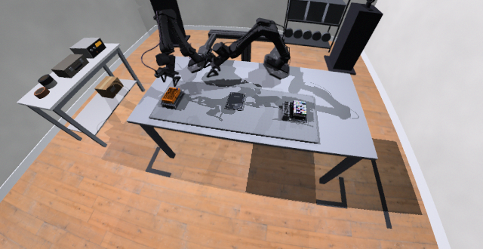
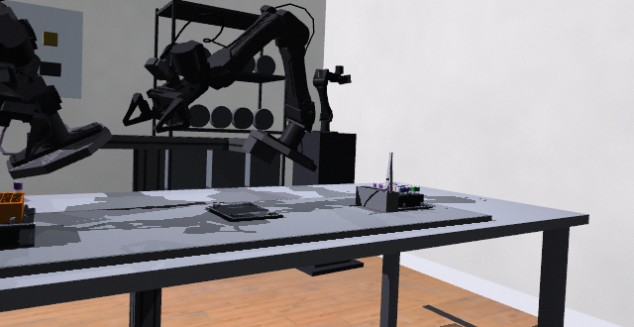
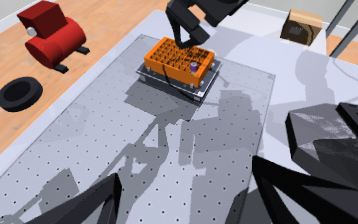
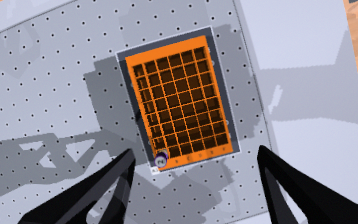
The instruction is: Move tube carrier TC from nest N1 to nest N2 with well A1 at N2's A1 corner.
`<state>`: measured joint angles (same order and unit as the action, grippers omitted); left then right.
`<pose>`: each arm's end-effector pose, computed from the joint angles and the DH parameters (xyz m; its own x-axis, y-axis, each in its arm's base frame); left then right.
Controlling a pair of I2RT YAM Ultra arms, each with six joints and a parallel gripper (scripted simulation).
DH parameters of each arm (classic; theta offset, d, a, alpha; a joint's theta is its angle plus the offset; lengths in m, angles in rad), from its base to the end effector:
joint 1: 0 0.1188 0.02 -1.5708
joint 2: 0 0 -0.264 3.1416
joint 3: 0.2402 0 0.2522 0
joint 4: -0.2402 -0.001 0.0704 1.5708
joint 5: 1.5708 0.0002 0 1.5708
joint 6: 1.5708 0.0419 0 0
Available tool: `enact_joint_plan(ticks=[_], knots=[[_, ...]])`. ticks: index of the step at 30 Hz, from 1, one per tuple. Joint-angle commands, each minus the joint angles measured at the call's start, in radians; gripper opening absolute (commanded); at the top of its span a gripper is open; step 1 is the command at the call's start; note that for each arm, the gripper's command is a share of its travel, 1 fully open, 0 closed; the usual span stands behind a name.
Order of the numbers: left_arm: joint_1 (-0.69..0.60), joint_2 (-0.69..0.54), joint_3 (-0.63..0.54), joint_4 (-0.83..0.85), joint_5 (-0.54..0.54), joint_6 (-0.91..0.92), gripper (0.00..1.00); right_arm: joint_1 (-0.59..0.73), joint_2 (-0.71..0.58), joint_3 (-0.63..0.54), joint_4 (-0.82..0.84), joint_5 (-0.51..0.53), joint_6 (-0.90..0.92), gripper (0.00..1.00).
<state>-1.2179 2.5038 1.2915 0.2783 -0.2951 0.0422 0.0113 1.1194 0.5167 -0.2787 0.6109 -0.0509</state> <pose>0.1644 -0.4081 -0.0213 -0.2423 0.7746 -0.5842 0.8490 0.4607 0.2587 0.2074 -0.0207 0.1860 -0.7887 -0.0506 -0.6127 0.3159 0.8217 -0.4744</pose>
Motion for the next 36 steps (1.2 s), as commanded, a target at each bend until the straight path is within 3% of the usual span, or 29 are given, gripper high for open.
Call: enact_joint_plan(ticks=[1, 9, 36], knots=[[-0.017, -0.015, 0.044, 0.026, 0.004, 0.012, 1.0, 0.03, -0.065, -0.069, 0.135, 0.052, -0.005, 1.0], [-0.017, -0.015, 0.044, 0.026, 0.004, 0.012, 1.0, 0.047, -0.101, -0.129, 0.169, 0.055, -0.018, 1.0], [-0.017, -0.015, 0.044, 0.026, 0.004, 0.012, 1.0, 0.047, -0.101, -0.131, 0.173, 0.055, -0.018, 1.0]])
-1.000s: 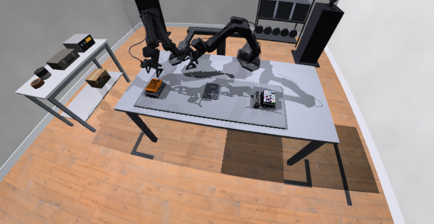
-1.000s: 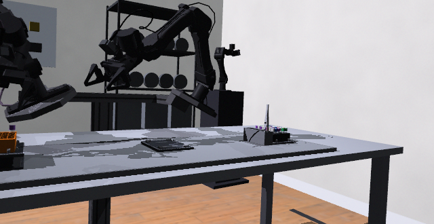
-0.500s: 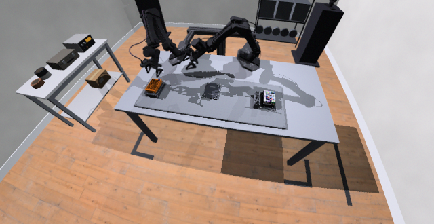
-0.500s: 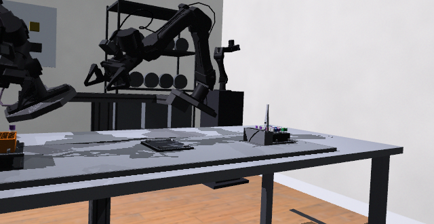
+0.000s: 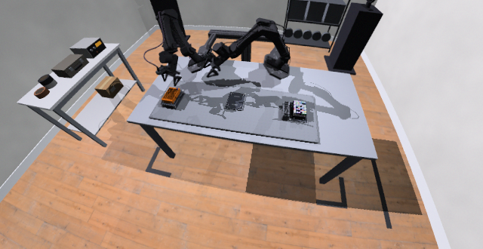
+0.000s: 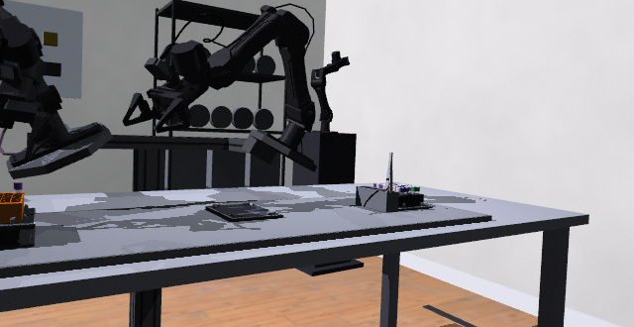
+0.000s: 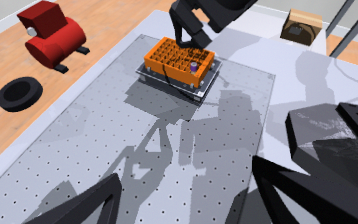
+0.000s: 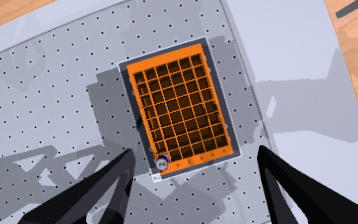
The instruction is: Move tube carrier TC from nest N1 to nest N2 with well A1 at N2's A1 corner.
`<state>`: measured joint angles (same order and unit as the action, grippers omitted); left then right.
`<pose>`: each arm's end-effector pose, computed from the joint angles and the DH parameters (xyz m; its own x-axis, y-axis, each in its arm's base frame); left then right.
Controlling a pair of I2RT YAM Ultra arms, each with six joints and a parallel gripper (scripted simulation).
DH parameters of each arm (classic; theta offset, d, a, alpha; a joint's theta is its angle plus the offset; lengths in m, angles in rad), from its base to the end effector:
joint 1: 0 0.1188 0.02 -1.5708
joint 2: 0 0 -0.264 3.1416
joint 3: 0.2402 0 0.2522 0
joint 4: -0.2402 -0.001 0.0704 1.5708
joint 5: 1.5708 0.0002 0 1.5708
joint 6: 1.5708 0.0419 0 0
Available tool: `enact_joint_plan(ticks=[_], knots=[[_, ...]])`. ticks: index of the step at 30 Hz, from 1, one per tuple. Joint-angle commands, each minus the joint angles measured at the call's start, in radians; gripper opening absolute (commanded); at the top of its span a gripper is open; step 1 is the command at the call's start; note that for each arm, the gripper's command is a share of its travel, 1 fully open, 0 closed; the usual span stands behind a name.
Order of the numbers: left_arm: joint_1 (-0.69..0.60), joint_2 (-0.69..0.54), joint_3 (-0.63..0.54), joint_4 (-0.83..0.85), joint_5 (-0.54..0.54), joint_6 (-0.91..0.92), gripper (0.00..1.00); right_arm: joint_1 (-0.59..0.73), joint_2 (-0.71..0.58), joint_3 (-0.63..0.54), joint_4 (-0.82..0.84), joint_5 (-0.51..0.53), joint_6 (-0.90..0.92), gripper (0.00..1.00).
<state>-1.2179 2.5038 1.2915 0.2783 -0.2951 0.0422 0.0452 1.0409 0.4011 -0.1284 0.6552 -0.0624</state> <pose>0.1644 -0.4081 -0.0213 -0.2423 0.7746 -0.5842 0.8490 0.4607 0.2587 0.1942 -0.0158 0.1763 -0.7178 -0.0820 -0.6914 0.3579 0.8084 -0.4674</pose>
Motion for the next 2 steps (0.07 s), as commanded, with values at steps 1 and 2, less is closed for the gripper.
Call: enact_joint_plan(ticks=[1, 2], knots=[[-0.017, -0.015, 0.044, 0.026, 0.004, 0.012, 1.0, 0.013, -0.022, -0.015, 0.023, 0.01, -0.007, 1.0], [-0.017, -0.015, 0.044, 0.026, 0.004, 0.012, 1.0, 0.013, -0.022, -0.015, 0.023, 0.01, -0.007, 1.0]])
